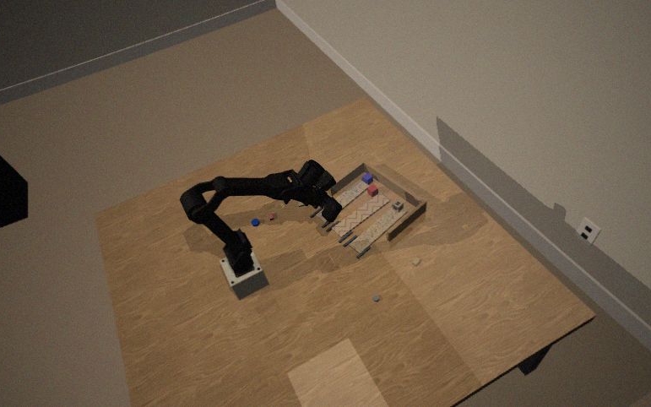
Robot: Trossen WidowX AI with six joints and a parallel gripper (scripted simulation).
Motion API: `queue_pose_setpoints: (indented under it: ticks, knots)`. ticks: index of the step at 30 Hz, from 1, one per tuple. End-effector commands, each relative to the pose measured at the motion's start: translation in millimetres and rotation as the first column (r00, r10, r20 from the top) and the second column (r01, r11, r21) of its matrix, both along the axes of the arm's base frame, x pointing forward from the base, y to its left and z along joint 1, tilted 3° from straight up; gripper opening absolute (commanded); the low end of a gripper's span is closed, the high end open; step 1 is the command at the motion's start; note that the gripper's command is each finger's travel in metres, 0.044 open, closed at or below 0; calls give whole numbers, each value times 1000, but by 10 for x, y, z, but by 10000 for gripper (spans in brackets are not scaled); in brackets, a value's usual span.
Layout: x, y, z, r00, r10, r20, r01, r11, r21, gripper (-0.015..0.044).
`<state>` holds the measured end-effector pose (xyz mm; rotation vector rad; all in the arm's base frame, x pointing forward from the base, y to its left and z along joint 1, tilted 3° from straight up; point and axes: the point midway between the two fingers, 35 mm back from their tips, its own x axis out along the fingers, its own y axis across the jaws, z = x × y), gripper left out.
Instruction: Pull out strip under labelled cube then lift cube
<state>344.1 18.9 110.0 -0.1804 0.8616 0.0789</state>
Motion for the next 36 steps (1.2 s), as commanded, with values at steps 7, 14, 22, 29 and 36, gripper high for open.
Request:
queue_pose_setpoints:
  ticks: [7, 14, 22, 29, 36]
  knots:
    - [456, -449, -421, 931, 6, -364, -39, 996, -84, 0]
    - [598, -793, -835, 788, 53, -613, -111, 992, -57, 0]
    - [605, -824, -912, 771, 60, -634, -119, 992, -50, 0]
    - [616, -827, -1028, 771, 60, -634, -119, 992, -50, 0]
    - [624, -827, -1144, 771, 60, -634, -119, 992, -50, 0]
